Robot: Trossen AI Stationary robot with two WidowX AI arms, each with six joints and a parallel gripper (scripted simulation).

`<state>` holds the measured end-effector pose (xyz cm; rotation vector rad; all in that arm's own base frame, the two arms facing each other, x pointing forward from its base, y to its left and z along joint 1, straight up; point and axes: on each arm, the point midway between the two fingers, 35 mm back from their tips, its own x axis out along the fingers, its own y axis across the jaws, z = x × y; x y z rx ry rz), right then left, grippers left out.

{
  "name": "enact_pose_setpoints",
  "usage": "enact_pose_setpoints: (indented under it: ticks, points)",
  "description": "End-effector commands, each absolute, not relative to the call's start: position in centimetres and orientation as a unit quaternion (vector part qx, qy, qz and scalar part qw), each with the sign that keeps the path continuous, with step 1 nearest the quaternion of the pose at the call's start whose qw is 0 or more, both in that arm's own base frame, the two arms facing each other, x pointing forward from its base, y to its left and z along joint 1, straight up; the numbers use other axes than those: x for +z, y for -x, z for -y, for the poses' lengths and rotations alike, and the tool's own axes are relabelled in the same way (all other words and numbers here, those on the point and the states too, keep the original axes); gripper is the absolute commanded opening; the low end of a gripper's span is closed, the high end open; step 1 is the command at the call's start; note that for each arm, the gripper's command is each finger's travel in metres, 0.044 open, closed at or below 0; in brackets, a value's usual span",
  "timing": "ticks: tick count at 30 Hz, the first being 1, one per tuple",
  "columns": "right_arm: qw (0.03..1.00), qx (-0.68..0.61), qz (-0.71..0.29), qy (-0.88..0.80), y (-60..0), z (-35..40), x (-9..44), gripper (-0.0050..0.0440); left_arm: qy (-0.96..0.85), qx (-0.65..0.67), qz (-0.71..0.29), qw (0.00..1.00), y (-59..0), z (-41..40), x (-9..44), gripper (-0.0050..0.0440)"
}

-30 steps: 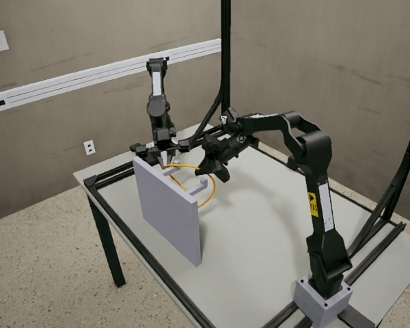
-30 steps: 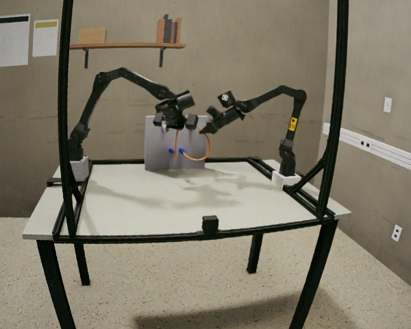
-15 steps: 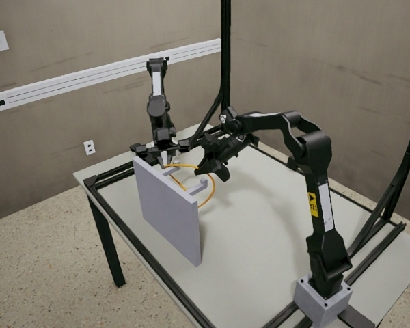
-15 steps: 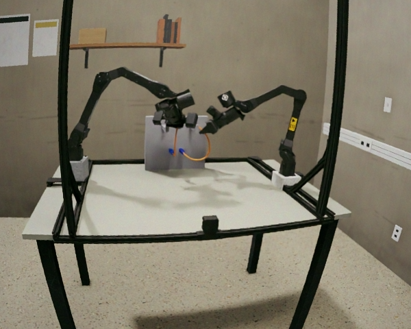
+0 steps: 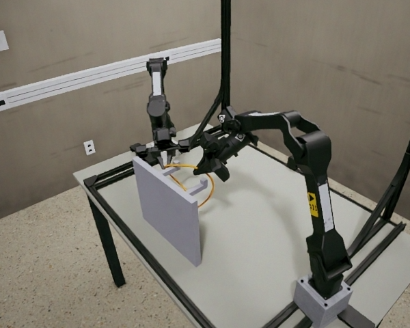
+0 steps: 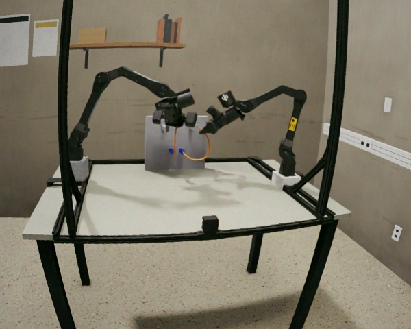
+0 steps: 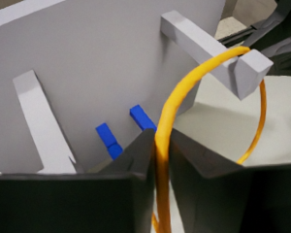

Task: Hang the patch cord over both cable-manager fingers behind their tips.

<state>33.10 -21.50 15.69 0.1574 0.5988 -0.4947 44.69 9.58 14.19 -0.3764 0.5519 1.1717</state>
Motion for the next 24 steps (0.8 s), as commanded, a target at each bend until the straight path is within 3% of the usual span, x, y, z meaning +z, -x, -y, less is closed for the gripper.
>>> enact_pose_setpoints:
  ticks: [1,24]
  points:
    - [0.926,-0.242,-0.279,-0.072,-33.23,21.63,16.72,0.0040,0.190,0.542,-0.231,0.786,-44.76,-9.84,16.56,0.0025]
    - [0.926,-0.242,-0.279,-0.072,-33.23,21.63,16.72,0.0040,0.188,0.550,-0.229,0.781,-44.48,-10.30,16.87,0.0025]
